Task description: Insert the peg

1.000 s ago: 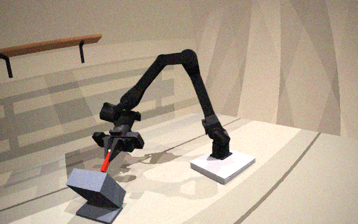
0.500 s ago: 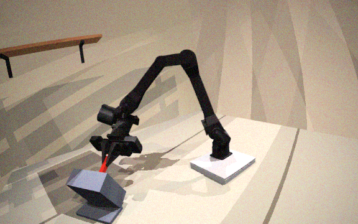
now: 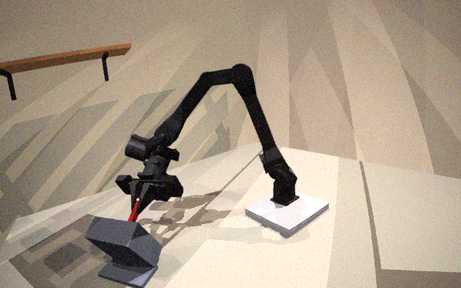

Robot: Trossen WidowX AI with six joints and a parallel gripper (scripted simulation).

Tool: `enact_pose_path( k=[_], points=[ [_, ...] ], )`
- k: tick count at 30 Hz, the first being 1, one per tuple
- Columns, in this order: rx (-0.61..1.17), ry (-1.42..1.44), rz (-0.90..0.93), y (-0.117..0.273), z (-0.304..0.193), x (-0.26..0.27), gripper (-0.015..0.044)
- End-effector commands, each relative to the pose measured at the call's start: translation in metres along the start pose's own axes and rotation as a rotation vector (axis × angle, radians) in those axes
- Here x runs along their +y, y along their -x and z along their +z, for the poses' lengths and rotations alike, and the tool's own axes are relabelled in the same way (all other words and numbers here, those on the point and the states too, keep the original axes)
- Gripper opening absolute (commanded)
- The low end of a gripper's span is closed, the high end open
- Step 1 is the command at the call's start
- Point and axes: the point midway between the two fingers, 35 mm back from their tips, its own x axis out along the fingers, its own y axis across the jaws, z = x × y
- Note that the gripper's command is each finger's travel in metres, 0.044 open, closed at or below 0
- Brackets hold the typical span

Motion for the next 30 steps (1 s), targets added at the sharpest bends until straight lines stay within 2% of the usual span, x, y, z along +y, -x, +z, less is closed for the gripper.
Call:
enact_pose_path(
  k=[1,30],
  points=[
    [0.000,0.002,0.000,0.000,0.000,0.000,0.0000],
    [0.001,0.002,-0.001,-0.010,0.004,-0.002,0.0000]
  ],
)
